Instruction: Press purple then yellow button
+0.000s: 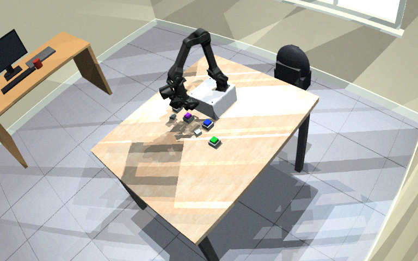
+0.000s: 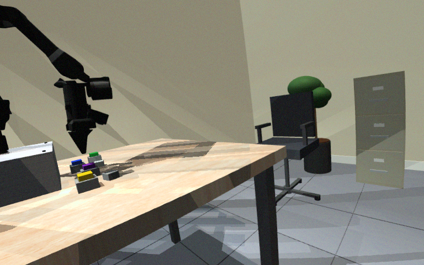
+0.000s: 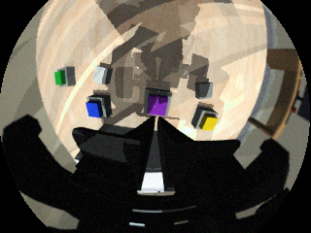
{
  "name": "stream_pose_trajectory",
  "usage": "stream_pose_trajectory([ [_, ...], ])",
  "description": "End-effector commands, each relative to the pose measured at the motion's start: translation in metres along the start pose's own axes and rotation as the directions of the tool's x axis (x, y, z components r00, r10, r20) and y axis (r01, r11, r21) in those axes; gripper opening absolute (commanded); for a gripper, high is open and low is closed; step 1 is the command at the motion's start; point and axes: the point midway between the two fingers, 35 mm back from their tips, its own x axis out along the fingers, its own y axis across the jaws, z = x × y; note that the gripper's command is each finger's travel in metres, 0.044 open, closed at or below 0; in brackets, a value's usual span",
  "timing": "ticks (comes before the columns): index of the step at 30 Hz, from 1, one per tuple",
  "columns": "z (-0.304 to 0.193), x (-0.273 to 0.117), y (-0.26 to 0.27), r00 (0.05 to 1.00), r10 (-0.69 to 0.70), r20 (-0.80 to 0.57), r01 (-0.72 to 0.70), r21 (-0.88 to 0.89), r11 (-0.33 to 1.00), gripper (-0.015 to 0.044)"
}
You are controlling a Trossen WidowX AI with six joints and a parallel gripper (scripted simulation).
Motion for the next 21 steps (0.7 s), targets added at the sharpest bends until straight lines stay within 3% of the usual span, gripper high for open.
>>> stream_pose_trajectory([
  [1, 0.003, -0.048, -0.001, 1.0, -0.005, 0.028, 0.005, 0.005, 1.0, 0.002],
  [9, 0.003, -0.052, -0.011, 1.0, -0.011, 0.029, 0.011, 0.019, 1.0, 0.002],
  [21, -0.021, -0.053, -0.118, 1.0, -0.017, 0.025, 0.017, 0.007, 1.0, 0.002],
])
